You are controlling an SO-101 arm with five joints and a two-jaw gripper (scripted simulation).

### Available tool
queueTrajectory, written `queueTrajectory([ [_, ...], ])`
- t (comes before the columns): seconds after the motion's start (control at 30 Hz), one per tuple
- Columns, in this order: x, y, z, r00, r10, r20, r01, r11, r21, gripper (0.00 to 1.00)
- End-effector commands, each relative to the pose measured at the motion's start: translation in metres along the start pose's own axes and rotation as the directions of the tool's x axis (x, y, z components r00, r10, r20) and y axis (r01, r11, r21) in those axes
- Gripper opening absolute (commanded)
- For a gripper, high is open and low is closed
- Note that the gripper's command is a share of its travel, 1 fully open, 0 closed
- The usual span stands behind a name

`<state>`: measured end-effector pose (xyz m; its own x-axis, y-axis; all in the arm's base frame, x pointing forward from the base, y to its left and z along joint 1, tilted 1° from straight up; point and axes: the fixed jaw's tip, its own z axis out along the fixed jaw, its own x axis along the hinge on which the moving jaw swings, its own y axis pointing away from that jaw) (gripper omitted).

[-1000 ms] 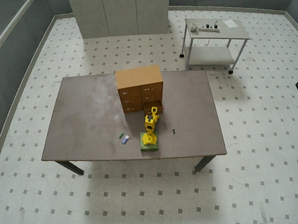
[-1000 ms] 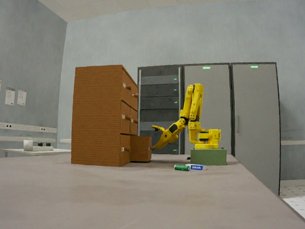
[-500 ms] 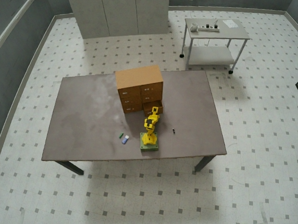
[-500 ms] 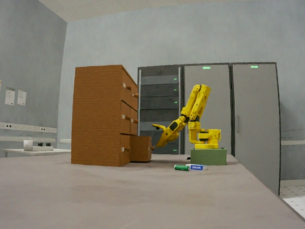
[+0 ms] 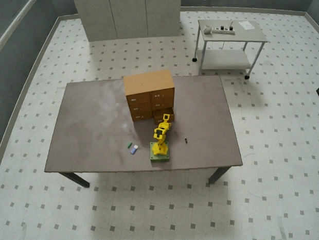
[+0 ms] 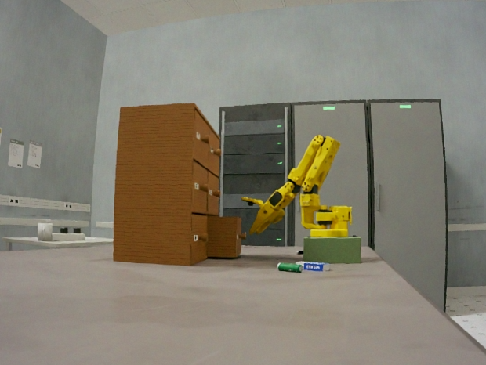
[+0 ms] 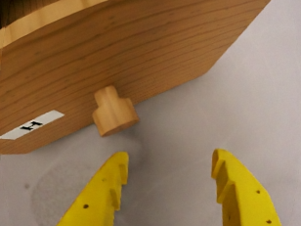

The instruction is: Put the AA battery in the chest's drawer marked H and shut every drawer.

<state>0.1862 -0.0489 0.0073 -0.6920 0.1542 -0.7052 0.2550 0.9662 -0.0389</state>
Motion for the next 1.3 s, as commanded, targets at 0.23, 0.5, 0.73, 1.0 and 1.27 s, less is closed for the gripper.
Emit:
queueTrajectory([
  [0.23,-0.011,-0.002,-0.006,0.999,0.002,-0.045,-0.002,1.000,0.002,0.21],
  [0.5,-0.016,-0.002,-0.015,0.996,0.005,-0.092,-0.005,1.000,0.000,0.21],
  [0.73,-0.019,-0.003,-0.027,0.991,0.008,-0.133,-0.009,1.000,-0.001,0.21],
  [1.0,-0.021,-0.003,-0.038,0.986,0.011,-0.169,-0.011,1.000,-0.002,0.21],
  [1.27,-0.020,-0.003,-0.057,0.976,0.014,-0.215,-0.015,1.000,-0.003,0.21],
])
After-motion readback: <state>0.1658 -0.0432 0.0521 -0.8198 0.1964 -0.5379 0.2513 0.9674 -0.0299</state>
